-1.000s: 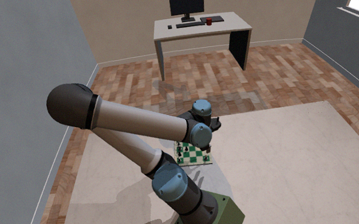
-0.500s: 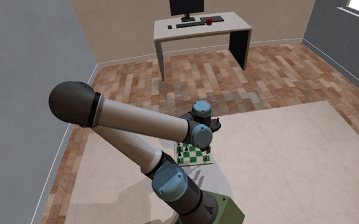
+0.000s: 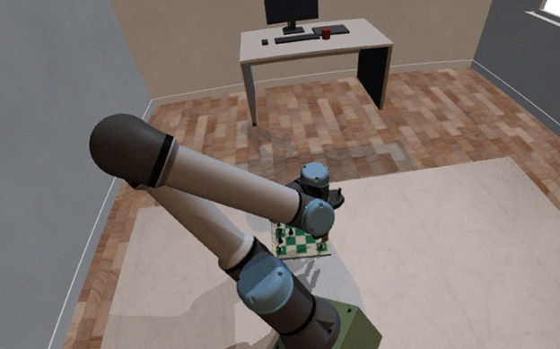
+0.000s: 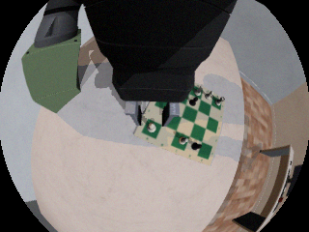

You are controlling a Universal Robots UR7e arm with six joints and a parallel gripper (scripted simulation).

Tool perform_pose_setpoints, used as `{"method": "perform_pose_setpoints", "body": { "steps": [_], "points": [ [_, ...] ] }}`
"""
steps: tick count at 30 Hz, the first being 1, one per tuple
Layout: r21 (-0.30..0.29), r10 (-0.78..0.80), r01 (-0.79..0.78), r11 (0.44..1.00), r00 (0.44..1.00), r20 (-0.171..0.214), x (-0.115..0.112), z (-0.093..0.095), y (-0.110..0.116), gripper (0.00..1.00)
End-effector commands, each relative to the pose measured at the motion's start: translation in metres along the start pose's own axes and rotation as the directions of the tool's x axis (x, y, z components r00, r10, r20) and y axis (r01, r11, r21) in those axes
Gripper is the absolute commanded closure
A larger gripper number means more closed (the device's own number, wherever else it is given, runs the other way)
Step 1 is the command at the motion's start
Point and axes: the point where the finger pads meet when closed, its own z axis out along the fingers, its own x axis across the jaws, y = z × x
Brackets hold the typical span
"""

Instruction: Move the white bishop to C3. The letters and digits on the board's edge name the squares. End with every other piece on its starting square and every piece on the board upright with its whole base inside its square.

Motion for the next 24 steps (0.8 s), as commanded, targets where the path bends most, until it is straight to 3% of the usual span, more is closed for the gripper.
{"method": "perform_pose_setpoints", "body": {
  "steps": [1, 24],
  "points": [
    [0.001, -0.001, 0.001, 1.000, 1.000, 0.000, 0.000, 0.005, 0.000, 0.27],
    [0.001, -0.001, 0.001, 1.000, 1.000, 0.000, 0.000, 0.026, -0.001, 0.27]
  ]
}}
